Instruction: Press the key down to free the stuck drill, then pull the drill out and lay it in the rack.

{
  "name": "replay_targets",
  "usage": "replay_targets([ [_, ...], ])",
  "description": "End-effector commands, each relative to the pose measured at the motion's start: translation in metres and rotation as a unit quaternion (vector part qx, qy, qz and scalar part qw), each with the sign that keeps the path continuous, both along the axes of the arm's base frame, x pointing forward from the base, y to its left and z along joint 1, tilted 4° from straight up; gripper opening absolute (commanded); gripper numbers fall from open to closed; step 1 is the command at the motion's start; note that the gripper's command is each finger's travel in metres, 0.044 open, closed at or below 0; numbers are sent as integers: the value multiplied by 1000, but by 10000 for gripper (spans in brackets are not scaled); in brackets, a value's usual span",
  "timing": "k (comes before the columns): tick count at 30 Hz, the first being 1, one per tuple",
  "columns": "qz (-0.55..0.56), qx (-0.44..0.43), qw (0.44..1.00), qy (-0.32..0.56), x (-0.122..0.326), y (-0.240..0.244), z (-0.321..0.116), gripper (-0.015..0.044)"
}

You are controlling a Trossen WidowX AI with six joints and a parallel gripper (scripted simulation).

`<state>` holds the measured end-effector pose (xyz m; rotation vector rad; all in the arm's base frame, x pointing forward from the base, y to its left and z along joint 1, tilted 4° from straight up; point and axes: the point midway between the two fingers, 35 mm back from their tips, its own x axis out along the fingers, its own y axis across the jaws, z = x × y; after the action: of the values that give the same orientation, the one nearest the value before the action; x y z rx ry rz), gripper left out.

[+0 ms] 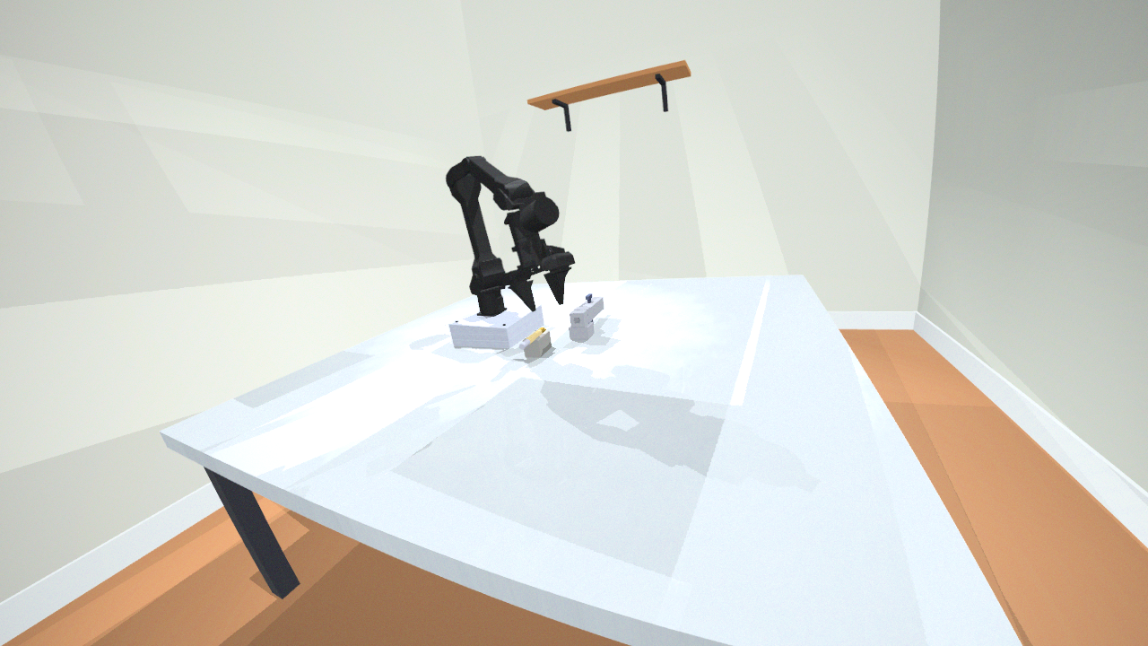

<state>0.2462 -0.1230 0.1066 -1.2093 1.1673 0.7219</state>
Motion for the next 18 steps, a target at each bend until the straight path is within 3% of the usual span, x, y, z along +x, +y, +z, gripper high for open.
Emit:
replay_targets([
  [1,-133,48,982,-122,19,36,25,440],
  [9,-312,256,868,-290,32,108,73,440],
  [18,-406,488,706,-314,19,164,113,440],
])
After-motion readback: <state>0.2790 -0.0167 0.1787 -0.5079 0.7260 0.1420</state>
